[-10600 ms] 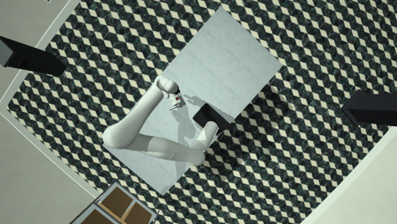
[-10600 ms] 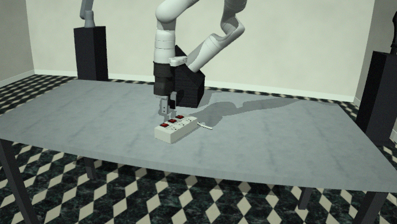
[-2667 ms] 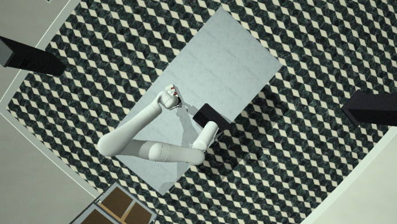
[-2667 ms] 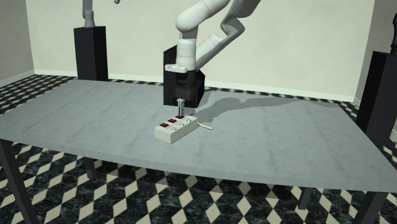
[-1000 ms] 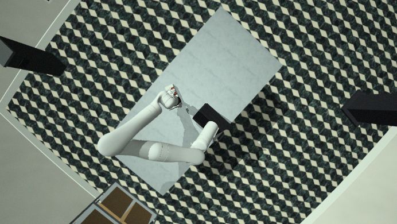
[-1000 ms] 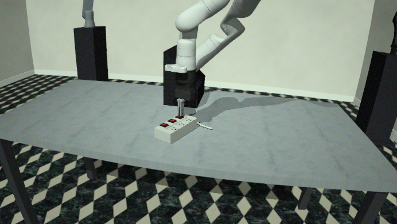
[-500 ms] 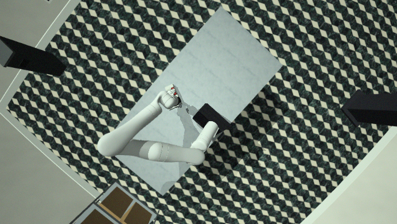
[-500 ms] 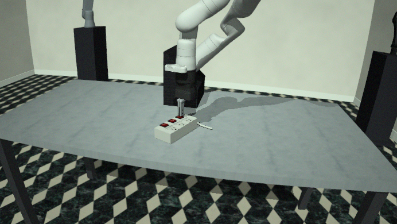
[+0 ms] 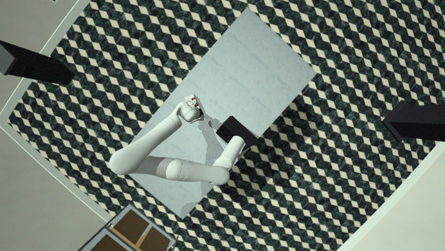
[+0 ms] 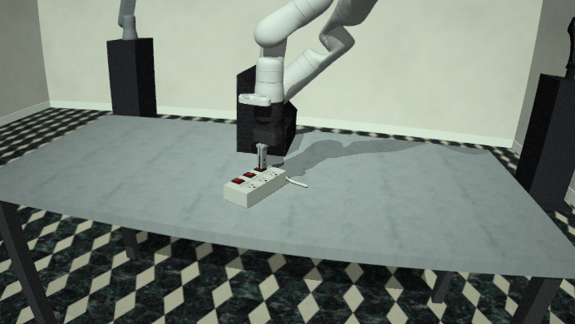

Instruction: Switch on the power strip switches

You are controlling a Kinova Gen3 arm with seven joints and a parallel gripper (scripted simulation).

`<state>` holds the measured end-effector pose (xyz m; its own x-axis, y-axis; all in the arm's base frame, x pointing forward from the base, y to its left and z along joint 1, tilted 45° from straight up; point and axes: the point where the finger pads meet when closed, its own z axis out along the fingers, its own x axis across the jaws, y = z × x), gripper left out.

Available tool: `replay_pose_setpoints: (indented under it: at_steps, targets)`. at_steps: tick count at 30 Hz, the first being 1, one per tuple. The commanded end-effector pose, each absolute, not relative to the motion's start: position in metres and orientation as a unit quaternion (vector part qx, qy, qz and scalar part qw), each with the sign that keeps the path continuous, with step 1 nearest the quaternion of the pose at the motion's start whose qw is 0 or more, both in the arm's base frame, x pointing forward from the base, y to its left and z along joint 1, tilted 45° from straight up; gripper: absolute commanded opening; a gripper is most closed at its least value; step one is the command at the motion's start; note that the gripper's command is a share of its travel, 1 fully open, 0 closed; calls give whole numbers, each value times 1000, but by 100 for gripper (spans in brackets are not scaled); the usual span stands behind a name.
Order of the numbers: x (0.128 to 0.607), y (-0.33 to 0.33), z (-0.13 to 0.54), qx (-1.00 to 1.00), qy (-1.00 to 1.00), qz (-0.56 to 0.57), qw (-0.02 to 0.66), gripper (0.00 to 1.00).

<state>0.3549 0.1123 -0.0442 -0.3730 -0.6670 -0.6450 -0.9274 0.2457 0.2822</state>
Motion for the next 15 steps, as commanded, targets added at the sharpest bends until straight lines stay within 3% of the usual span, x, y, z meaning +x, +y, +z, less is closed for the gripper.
replay_pose_setpoints:
  at_steps: [1,15]
  targets:
    - [355,112,-45,-522,763,323,202,0]
    - [355,116,-48,-522,763,323,202,0]
